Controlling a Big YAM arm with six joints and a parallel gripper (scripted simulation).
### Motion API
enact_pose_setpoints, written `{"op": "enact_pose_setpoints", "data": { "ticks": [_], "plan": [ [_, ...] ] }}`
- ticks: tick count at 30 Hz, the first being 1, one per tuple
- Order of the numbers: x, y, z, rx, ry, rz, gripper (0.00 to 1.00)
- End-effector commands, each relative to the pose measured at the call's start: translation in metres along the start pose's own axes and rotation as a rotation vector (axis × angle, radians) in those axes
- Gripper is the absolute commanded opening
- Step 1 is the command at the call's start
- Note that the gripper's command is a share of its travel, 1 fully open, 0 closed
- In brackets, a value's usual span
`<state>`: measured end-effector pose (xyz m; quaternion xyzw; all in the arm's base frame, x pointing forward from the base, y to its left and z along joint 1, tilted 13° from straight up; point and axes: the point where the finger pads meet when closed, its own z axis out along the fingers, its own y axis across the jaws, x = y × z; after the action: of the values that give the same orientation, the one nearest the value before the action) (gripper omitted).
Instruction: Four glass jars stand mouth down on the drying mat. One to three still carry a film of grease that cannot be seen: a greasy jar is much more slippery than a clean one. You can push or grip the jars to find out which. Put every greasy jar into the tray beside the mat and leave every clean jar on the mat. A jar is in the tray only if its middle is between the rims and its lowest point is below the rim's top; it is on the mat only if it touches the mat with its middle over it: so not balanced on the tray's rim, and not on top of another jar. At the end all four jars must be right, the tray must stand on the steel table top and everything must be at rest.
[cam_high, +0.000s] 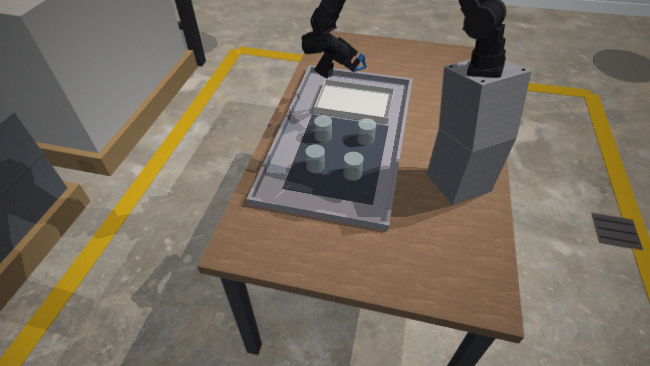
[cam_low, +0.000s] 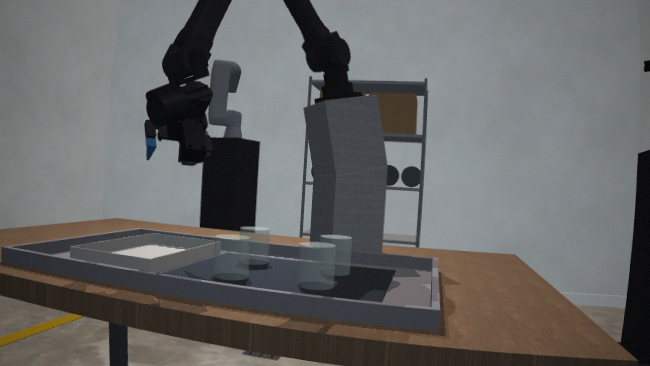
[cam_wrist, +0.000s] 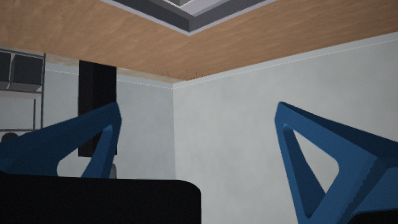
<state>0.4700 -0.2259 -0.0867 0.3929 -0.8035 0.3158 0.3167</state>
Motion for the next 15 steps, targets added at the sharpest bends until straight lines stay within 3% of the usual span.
{"op": "enact_pose_setpoints", "data": {
  "ticks": [1, 15],
  "plan": [
    [0.002, -0.010, -0.020, 0.045, -0.017, 0.045, 1.00],
    [-0.046, 0.041, -0.079, 0.169, -0.029, -0.065, 1.00]
  ]
}}
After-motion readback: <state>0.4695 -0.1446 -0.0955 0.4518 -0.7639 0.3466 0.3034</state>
